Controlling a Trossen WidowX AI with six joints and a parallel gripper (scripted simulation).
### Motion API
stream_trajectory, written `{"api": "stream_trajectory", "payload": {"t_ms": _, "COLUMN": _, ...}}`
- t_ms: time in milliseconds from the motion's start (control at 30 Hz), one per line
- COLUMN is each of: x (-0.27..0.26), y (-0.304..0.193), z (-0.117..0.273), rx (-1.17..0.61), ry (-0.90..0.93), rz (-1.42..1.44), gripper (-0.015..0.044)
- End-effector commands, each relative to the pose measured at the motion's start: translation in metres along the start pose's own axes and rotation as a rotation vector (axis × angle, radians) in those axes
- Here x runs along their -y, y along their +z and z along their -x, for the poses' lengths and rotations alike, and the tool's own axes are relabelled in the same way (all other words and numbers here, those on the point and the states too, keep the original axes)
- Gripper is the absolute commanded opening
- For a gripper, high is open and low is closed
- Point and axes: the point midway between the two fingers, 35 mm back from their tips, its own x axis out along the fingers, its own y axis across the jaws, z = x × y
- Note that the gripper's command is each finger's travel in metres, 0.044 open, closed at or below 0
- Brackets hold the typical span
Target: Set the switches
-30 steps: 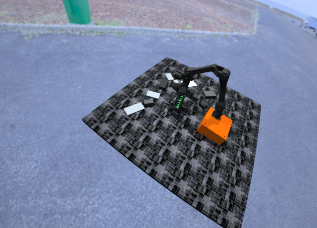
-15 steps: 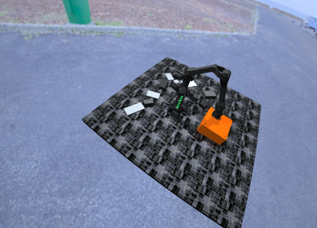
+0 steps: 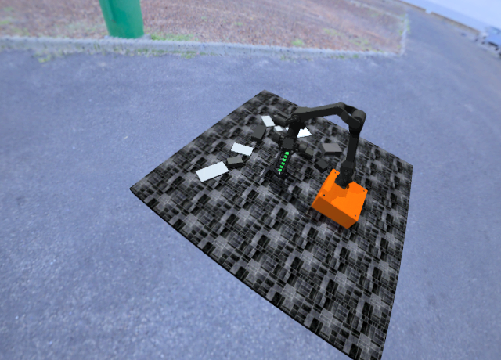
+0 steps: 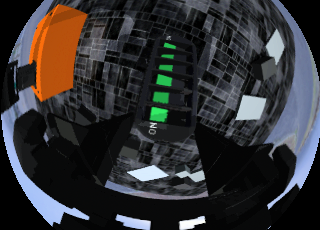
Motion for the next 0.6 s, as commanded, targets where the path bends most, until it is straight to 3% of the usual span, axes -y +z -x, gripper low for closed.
{"api": "stream_trajectory", "payload": {"t_ms": 0, "x": 0.0, "y": 0.004, "z": 0.006, "rx": -0.007, "ry": -0.008, "rz": -0.001, "gripper": 0.0335}}
{"api": "stream_trajectory", "payload": {"t_ms": 567, "x": 0.0, "y": 0.016, "z": 0.012, "rx": -0.032, "ry": -0.008, "rz": -0.001, "gripper": 0.0335}}
